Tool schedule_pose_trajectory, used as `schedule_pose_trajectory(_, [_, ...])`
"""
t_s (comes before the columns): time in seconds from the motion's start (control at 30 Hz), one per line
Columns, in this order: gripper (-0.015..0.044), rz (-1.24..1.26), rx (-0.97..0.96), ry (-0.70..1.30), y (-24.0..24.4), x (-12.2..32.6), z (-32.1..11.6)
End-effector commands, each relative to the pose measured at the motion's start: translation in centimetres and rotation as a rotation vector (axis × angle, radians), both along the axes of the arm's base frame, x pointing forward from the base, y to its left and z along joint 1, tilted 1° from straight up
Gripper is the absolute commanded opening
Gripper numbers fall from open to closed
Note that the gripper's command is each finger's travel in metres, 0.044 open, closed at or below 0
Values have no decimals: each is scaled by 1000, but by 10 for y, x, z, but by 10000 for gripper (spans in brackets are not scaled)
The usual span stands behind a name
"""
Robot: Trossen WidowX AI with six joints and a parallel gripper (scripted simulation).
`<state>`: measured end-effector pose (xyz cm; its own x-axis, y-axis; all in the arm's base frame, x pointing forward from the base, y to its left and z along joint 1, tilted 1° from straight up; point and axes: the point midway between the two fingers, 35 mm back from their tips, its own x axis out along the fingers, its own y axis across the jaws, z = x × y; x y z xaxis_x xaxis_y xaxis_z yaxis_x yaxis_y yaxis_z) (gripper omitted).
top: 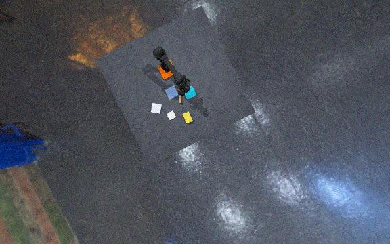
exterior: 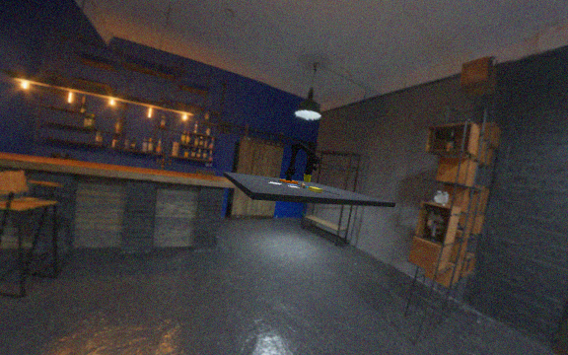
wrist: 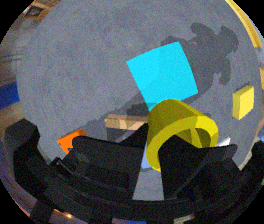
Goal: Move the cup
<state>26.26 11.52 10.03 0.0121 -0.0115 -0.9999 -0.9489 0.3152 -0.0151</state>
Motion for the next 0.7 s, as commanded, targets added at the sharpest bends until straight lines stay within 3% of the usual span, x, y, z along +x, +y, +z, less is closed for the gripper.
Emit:
schedule_pose_trajectory(0.0, [0,-3,2,-2,11,3,1])
schedule_pose_trajectory(0.67, [0,-3,5,-3,55,15,4])
